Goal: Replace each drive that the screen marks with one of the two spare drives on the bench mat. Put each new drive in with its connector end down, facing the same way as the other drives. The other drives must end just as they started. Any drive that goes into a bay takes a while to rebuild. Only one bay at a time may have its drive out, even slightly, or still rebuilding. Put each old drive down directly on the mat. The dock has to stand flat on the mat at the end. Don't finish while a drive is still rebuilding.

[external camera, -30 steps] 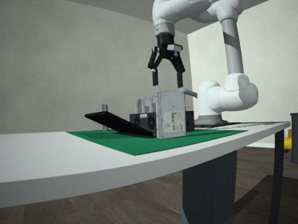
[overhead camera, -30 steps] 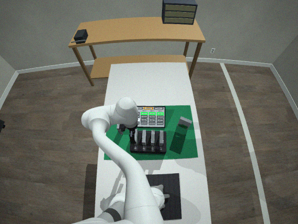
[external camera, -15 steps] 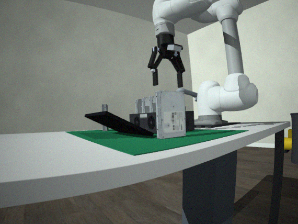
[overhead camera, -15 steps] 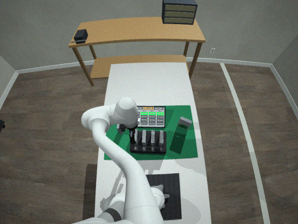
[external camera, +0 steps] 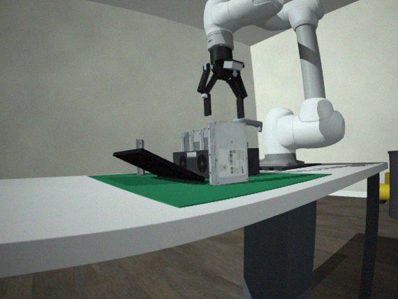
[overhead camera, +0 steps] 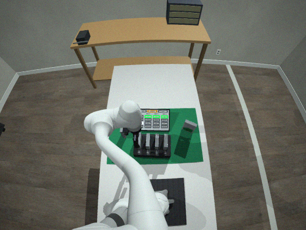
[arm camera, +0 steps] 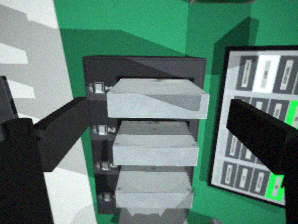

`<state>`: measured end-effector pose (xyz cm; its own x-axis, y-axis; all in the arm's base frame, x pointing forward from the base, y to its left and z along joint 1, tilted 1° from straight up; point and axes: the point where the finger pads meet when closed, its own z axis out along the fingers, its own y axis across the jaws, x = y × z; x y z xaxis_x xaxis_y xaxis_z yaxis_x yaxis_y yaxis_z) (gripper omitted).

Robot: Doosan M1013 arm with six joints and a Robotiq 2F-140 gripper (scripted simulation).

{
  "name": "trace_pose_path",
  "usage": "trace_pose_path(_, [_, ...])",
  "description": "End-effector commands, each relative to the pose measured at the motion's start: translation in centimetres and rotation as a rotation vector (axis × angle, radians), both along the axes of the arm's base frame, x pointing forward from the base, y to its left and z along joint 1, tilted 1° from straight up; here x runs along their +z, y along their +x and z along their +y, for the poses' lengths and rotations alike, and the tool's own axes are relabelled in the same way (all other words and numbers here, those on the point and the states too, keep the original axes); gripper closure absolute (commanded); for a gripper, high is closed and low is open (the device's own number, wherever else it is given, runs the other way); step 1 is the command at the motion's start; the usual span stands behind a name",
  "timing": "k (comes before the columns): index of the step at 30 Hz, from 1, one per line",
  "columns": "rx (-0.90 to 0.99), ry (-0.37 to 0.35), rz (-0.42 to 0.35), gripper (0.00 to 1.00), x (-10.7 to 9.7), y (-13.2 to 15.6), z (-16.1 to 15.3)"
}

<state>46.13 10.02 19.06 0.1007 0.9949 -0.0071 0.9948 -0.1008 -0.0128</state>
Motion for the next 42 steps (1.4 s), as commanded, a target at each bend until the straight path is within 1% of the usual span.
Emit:
trace_pose_path(1, [0.000,0.001,-0.001,0.11,-0.2,0.0,0.0])
trace_pose_path(7, [0.000,0.001,-0.001,0.11,-1.0,0.0,0.0])
trace_pose_path(17, [0.000,0.001,-0.001,0.11,-3.3,0.0,0.0])
trace_pose_path(19, [0.000,0.001,-0.001,0.11,-3.3,0.0,0.0])
trace_pose_path(32, [0.000,0.001,-0.001,0.11,-6.3,-0.1,0.0])
trace_pose_path(42, [0.000,0.001,-0.001,0.11,-7.3,-0.1,0.0])
